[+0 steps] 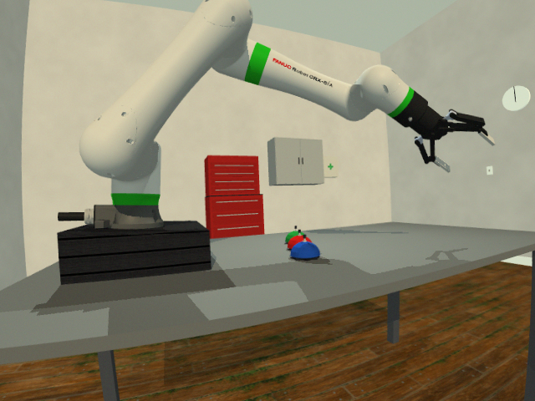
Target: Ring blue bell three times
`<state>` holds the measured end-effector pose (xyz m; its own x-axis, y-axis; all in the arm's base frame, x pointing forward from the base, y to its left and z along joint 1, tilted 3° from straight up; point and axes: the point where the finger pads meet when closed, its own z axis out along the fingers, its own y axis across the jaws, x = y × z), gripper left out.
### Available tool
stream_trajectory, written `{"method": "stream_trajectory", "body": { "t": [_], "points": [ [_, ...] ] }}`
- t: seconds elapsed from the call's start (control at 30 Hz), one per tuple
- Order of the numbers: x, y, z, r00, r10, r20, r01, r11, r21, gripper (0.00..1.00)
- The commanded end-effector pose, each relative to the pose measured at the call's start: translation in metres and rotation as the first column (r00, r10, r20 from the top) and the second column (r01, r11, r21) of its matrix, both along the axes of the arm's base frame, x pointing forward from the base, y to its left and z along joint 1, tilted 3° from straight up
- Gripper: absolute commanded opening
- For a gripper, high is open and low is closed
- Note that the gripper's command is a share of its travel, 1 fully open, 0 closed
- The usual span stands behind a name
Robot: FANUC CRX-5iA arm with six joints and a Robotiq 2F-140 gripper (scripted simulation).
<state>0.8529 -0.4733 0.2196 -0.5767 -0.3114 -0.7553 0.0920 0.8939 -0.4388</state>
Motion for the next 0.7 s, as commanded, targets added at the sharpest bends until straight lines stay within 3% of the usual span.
{"method": "stream_trajectory", "body": {
  "t": [0.0, 0.57, 0.67],
  "points": [
    [0.000, 0.000, 0.000, 1.000, 0.000, 0.000, 0.000, 1.000, 0.000, 1.00],
    [0.000, 0.000, 0.000, 1.000, 0.001, -0.002, -0.001, 1.000, -0.001, 1.00],
    [-0.024, 0.026, -0.018, 0.994, 0.046, -0.103, -0.048, 0.999, -0.015, 1.00]
  ]
}}
